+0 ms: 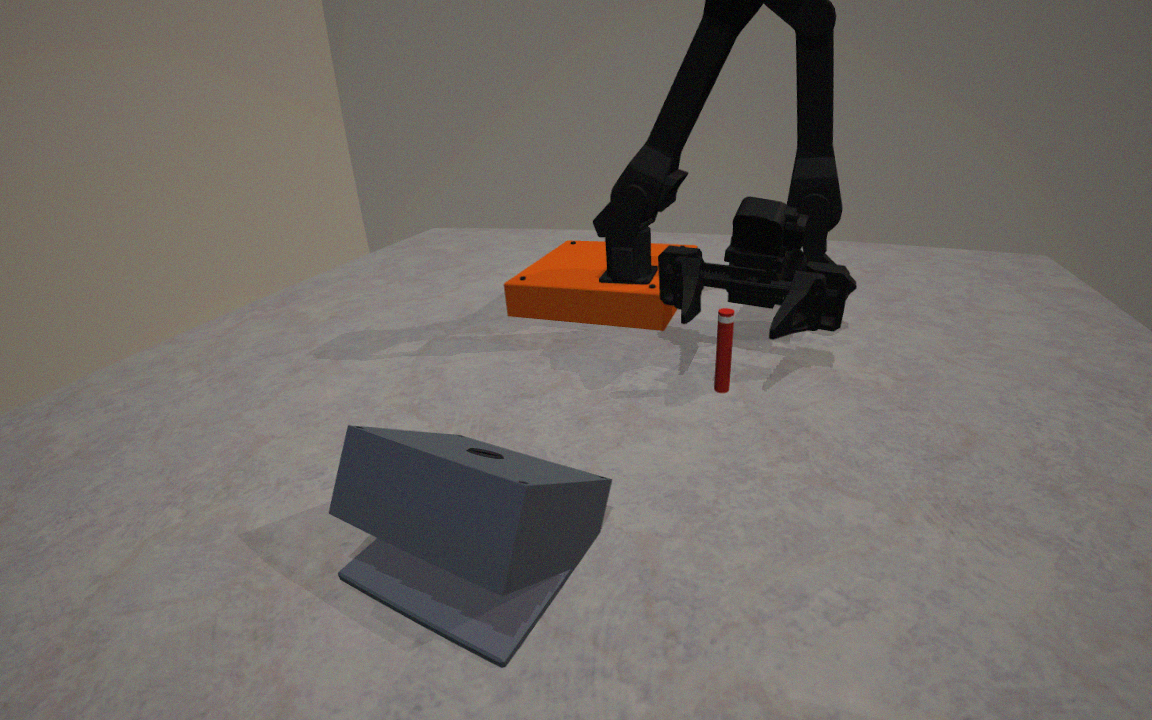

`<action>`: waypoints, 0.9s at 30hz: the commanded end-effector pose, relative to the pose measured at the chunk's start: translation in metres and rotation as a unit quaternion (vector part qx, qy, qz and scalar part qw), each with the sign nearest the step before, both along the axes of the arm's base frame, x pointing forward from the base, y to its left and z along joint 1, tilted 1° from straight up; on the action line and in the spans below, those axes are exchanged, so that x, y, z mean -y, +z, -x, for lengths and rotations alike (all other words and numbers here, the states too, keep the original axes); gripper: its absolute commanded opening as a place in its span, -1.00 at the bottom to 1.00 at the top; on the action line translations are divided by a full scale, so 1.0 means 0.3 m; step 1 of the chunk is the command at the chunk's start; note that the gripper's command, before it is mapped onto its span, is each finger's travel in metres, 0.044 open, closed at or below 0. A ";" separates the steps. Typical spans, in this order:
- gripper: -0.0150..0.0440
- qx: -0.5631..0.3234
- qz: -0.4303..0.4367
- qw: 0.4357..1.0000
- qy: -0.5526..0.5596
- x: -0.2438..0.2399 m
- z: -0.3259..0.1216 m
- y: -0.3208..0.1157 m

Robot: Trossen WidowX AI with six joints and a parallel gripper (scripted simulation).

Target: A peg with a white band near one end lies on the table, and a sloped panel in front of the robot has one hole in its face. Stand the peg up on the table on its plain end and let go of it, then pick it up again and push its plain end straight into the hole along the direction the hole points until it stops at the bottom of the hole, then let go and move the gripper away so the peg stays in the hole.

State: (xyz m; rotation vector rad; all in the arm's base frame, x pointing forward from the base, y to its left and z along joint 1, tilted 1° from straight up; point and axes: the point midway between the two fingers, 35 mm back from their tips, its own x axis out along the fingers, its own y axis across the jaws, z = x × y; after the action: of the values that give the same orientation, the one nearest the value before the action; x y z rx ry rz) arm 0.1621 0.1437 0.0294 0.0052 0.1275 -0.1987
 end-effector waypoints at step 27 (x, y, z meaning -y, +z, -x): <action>1.00 -0.009 0.003 1.000 0.012 0.005 0.012 0.537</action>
State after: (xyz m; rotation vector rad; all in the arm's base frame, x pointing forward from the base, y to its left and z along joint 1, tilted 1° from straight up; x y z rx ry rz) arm 0.1595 0.1490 0.1777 0.0093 0.1358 -0.1730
